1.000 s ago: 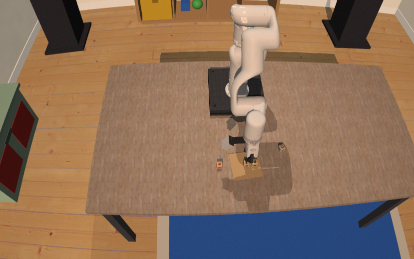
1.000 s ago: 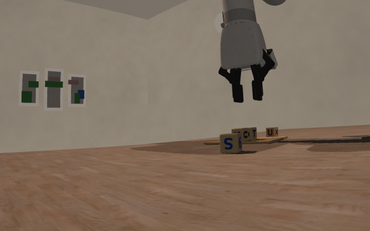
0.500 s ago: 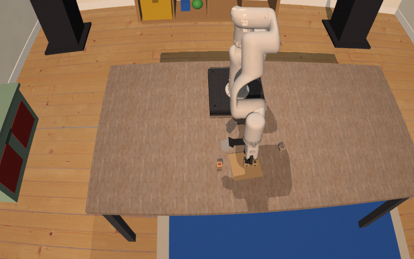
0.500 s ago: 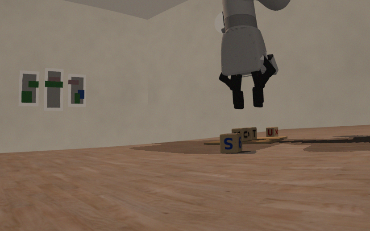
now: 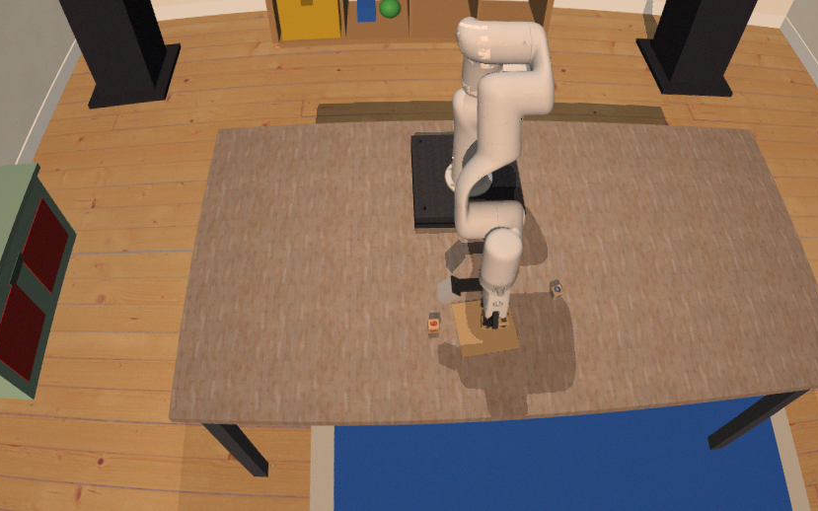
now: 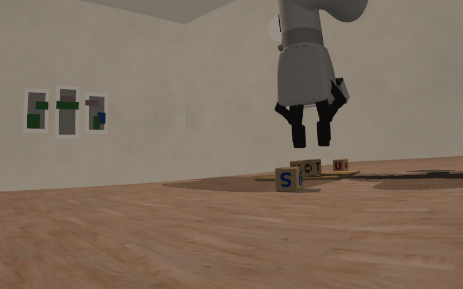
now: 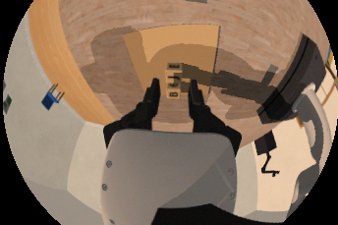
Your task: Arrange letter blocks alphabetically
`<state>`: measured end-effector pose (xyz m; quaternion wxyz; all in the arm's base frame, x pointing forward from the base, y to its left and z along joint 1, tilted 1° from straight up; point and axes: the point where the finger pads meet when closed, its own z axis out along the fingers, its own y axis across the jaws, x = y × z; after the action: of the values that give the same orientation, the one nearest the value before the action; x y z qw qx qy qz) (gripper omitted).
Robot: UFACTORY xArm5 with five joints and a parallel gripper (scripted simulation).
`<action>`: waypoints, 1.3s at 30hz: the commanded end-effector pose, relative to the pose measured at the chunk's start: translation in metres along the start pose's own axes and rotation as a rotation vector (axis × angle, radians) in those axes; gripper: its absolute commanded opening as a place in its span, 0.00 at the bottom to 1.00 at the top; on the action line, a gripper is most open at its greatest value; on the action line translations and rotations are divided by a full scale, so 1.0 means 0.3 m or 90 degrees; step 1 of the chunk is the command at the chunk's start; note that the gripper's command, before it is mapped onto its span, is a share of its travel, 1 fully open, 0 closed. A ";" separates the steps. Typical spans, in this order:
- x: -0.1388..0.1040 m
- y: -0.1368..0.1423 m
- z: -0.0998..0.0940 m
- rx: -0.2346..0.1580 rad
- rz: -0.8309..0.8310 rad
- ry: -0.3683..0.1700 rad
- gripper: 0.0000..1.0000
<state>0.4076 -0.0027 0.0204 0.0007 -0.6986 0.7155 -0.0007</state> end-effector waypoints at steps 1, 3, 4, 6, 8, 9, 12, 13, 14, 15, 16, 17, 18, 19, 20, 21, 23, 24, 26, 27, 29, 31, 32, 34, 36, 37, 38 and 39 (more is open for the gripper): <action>0.000 -0.005 0.017 0.002 0.000 0.000 0.45; 0.000 -0.005 0.021 0.002 0.000 0.000 0.45; 0.000 -0.005 0.021 0.002 0.000 0.000 0.45; 0.000 -0.005 0.028 0.002 0.000 0.000 0.45; 0.000 -0.005 0.033 0.002 0.000 0.000 0.45; 0.000 -0.005 0.035 0.002 0.000 0.000 0.45; 0.000 -0.005 0.041 0.002 0.000 0.000 0.45; 0.000 -0.005 0.042 0.002 0.000 0.000 0.45; 0.000 -0.005 0.043 0.002 0.000 0.000 0.45; 0.000 -0.005 0.044 0.002 0.000 0.000 0.45; 0.000 -0.005 0.045 0.002 0.000 0.000 0.45; 0.000 -0.005 0.045 0.002 0.000 0.000 0.45; 0.000 -0.005 0.045 0.002 0.000 0.000 0.45; 0.000 -0.005 0.045 0.002 0.000 0.000 0.45; 0.000 -0.005 0.045 0.002 0.000 0.000 0.45; 0.000 -0.005 0.045 0.002 0.000 0.000 0.45; 0.000 -0.005 0.046 0.002 0.000 0.000 0.45; 0.000 -0.005 0.046 0.002 0.000 0.000 0.45; 0.000 -0.005 0.046 0.002 0.000 0.000 0.45; 0.000 -0.005 0.046 0.002 0.000 0.000 0.45; 0.000 -0.005 0.046 0.002 0.000 0.000 0.45; 0.000 -0.005 0.046 0.002 0.000 0.000 0.45; 0.000 -0.005 0.046 0.002 0.000 0.000 0.45; 0.000 -0.005 0.046 0.002 0.000 0.000 0.45; 0.000 -0.005 0.046 0.002 0.000 0.000 0.45; 0.000 -0.005 0.046 0.002 0.000 0.000 0.45; 0.000 -0.005 0.046 0.002 0.000 0.000 0.45; 0.000 -0.005 0.046 0.002 0.000 0.000 0.45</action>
<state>0.4079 -0.0028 0.0058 0.0008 -0.6986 0.7155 -0.0008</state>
